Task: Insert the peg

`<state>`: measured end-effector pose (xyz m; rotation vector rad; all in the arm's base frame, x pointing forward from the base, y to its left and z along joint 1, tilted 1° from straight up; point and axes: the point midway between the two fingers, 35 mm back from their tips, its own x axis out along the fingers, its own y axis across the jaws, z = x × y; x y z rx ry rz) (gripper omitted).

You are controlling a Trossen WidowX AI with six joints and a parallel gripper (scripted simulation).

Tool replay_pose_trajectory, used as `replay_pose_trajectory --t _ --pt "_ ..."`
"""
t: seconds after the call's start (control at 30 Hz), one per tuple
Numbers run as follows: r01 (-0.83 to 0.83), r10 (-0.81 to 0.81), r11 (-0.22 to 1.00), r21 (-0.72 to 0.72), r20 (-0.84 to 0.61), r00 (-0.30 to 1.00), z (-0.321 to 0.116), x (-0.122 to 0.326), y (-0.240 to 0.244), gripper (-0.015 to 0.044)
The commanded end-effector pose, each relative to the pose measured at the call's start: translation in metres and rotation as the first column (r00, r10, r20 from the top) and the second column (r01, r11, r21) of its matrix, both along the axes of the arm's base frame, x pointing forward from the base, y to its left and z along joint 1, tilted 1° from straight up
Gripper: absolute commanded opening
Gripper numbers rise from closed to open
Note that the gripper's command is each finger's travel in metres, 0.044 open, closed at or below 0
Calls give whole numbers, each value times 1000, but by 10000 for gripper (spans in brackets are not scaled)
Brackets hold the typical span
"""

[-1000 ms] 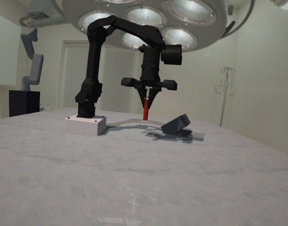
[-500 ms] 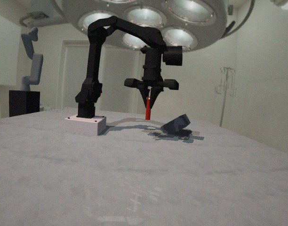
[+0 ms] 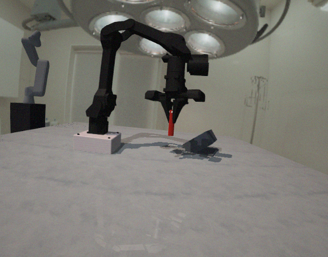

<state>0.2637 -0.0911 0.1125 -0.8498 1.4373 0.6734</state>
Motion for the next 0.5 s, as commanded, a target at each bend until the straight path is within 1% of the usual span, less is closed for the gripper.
replay_pose_trajectory --t 0.0,0.47 --pt "30 -30 999 -13 7 1000 0 3 2 0" --pt "117 -116 993 -35 32 993 1 10 11 0"
